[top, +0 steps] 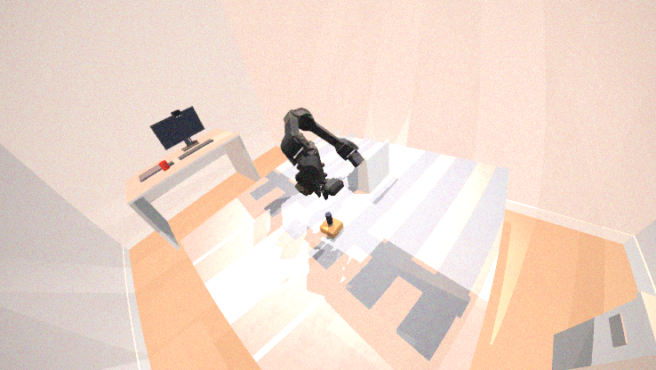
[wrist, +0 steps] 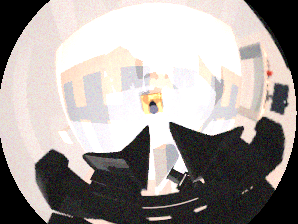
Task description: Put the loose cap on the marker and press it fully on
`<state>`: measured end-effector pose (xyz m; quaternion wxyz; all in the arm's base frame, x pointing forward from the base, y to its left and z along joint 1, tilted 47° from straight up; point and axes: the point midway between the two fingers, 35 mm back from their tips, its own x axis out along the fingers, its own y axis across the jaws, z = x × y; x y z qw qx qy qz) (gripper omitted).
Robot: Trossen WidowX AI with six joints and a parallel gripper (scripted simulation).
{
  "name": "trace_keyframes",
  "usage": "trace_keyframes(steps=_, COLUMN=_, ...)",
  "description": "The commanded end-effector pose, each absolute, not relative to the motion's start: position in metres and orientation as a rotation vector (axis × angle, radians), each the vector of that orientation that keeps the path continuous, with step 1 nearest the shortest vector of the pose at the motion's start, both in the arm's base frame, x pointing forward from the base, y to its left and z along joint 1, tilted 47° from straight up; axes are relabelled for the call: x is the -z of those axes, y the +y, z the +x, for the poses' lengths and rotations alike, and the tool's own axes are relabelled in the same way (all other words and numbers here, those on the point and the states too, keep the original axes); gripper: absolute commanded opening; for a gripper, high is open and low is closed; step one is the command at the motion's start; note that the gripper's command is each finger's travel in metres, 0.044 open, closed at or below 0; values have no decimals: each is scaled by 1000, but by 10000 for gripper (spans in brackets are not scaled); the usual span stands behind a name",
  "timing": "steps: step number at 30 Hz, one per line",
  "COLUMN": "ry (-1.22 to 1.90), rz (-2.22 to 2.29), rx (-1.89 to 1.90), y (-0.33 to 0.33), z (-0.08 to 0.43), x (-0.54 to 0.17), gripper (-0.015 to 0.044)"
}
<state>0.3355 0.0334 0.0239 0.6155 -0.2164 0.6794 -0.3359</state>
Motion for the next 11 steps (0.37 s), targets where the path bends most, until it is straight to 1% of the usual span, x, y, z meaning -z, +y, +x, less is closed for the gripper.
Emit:
trace_keyframes(steps=1, ry=1564, rz=-492, rx=774, y=35, z=335, x=-25, gripper=236)
trace_keyframes(steps=8, ry=1564, rz=-492, rx=774, y=35, z=335, x=-25, gripper=420)
trace_keyframes(steps=9, ry=1564, rz=-492, rx=774, y=35, z=335, x=-25, gripper=440)
trace_keyframes(steps=11, ry=1564, rz=-492, rx=774, y=35, z=335, x=-25, gripper=440)
